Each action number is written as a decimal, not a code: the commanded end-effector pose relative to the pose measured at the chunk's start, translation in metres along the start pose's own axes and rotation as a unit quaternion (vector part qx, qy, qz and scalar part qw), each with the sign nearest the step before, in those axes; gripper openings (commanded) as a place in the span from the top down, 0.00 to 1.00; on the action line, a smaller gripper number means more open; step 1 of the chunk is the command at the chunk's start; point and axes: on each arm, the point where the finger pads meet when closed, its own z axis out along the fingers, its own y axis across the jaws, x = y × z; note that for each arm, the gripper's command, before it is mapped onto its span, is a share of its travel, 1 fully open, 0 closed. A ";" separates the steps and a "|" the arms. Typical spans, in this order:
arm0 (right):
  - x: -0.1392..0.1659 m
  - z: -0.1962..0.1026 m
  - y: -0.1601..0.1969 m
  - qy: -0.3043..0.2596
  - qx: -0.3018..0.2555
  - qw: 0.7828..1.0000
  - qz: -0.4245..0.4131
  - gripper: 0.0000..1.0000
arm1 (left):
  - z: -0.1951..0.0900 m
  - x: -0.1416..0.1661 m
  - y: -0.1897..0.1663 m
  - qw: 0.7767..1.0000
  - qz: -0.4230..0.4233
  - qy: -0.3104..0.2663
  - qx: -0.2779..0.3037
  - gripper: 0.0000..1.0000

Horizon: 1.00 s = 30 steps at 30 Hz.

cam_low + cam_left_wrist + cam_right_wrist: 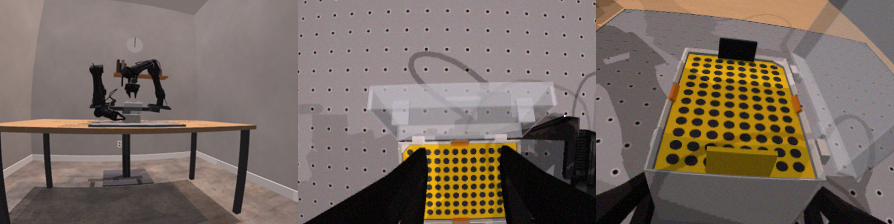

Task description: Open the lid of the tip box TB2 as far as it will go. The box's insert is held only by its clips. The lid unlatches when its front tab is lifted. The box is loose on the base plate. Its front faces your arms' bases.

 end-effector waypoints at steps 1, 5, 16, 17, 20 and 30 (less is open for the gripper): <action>0.000 0.001 0.002 -0.007 -0.002 1.000 0.008 0.16 | -0.024 -0.004 -0.003 1.000 0.000 -0.013 0.006 0.62; 0.000 0.001 0.002 -0.007 -0.002 1.000 0.008 0.16 | -0.029 -0.007 -0.008 1.000 -0.003 -0.016 0.009 0.62; 0.000 0.001 0.002 -0.007 -0.002 1.000 0.008 0.16 | -0.022 0.008 -0.004 1.000 0.007 0.003 -0.004 0.62; 0.000 0.001 0.002 -0.007 -0.002 1.000 0.008 0.16 | -0.022 0.007 -0.005 1.000 0.011 0.003 -0.001 0.50; 0.000 0.001 0.002 -0.007 -0.002 1.000 0.008 0.16 | -0.022 0.007 -0.008 1.000 0.019 0.004 0.006 0.39; 0.000 0.001 0.002 -0.007 -0.002 1.000 0.008 0.16 | -0.027 -0.009 -0.011 0.970 0.206 0.000 0.131 0.00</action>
